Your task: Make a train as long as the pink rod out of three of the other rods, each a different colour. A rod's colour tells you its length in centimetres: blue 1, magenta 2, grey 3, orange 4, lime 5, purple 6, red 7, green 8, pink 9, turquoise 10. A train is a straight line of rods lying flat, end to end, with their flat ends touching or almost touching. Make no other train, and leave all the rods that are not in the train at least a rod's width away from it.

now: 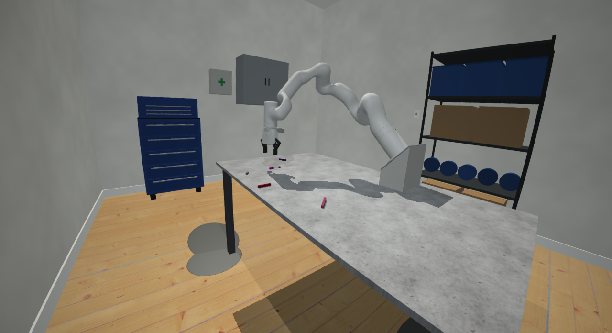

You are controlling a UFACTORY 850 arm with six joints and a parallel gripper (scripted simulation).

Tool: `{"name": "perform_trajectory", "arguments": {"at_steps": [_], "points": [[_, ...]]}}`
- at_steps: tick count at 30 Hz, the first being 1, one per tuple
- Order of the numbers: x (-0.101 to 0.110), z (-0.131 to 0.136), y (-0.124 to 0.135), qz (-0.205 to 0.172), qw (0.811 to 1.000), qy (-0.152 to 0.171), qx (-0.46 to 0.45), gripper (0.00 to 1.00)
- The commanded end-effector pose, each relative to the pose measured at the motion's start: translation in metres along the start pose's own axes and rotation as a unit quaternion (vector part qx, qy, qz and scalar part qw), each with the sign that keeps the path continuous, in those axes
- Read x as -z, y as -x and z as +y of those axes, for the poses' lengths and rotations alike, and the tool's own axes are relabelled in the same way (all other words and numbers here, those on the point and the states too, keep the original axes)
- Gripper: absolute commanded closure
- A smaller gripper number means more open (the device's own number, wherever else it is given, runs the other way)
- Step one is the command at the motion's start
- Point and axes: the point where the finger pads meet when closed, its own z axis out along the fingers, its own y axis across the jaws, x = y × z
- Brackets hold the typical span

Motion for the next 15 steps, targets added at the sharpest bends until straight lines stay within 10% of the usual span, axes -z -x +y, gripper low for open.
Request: {"name": "perform_trajectory", "arguments": {"at_steps": [1, 15], "points": [[0.0, -0.002, -0.002, 0.0, 1.0, 0.0, 0.009, 0.0], [-0.011, -0.026, -0.043, -0.002, 0.986, 0.01, 0.168, 0.0]]}}
